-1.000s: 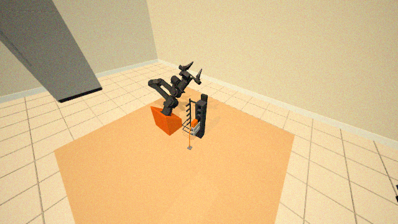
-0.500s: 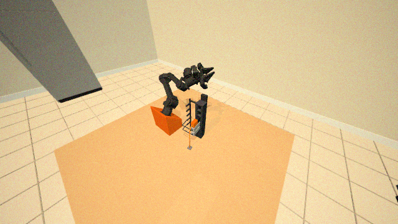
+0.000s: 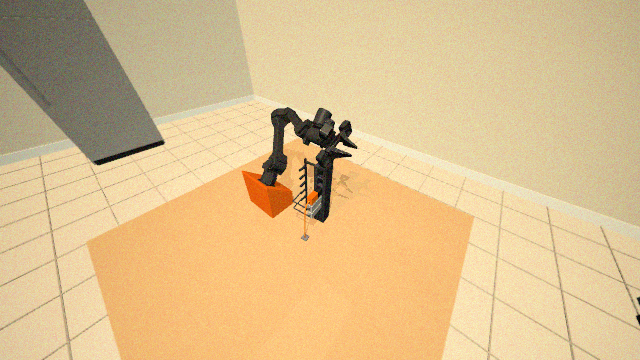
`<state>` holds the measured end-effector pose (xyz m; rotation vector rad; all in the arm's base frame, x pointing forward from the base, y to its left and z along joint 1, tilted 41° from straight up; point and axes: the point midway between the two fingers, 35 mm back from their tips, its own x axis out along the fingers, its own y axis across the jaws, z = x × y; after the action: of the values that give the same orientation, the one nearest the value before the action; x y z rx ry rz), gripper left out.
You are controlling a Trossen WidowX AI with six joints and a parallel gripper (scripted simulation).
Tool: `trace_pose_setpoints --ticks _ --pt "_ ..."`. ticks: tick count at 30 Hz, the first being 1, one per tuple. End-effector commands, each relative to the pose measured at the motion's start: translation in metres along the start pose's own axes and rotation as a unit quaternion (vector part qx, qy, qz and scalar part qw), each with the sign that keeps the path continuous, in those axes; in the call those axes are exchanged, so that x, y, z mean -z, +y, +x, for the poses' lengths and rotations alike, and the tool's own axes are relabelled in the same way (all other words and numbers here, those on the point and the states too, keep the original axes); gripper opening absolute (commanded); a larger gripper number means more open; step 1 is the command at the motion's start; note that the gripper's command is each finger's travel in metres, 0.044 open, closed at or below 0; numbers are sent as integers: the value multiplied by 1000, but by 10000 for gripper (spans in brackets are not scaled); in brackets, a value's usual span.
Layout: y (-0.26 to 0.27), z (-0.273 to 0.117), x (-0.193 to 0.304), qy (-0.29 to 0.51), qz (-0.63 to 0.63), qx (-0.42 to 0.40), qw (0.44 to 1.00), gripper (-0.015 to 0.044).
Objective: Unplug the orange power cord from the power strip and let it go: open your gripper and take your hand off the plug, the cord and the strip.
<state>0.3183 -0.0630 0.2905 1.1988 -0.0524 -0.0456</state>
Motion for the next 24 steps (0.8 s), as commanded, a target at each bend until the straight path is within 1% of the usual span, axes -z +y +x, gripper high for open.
trace_pose_setpoints --ticks 1,7,12,16,19,22,24 --pt "-77 22 14 88 15 177 980 160" --pt "-136 18 29 171 53 314 932 160" --pt "-177 0 44 246 107 419 867 160" --pt "-201 -23 57 312 169 495 793 160" --pt "-211 -43 66 363 231 545 719 160" --pt "-212 -60 72 404 294 578 645 160" --pt "-212 -63 72 413 308 583 628 160"
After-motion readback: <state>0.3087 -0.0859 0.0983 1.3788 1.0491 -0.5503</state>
